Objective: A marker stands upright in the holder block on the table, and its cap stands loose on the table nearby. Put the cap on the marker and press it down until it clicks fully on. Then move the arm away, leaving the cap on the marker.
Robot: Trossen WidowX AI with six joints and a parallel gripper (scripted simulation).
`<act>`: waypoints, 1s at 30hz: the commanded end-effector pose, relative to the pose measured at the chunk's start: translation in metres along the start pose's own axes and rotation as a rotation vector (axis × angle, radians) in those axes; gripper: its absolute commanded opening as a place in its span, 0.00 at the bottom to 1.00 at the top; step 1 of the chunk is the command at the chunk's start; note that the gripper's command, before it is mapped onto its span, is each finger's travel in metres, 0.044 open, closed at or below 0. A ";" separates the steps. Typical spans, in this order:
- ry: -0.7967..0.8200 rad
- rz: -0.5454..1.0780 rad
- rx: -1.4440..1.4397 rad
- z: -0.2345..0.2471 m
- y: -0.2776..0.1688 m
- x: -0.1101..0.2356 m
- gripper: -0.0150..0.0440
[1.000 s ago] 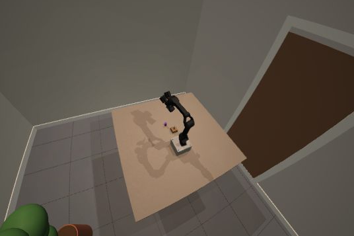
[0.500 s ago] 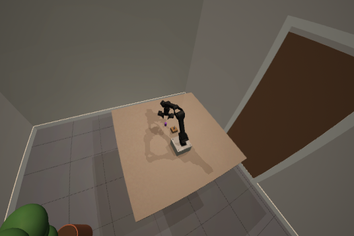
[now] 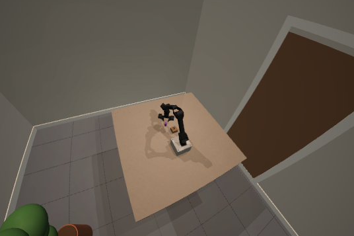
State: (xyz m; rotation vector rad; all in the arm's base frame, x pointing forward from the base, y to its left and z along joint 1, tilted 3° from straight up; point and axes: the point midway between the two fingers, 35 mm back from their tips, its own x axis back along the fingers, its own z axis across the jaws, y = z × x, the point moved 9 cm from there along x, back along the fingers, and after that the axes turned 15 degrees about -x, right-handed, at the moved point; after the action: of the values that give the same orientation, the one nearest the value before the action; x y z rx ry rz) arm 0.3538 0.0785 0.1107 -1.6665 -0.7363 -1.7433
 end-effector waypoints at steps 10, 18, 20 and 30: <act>0.005 0.003 0.005 -0.003 0.000 -0.021 0.66; 0.005 0.003 0.005 -0.002 0.000 -0.034 0.66; 0.005 0.003 0.005 -0.002 0.000 -0.038 0.66; 0.005 0.003 0.005 -0.002 0.000 -0.054 0.66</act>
State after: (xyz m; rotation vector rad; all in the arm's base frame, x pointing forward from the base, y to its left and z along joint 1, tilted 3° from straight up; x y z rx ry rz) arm 0.3551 0.0793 0.0649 -1.6533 -0.7417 -1.7522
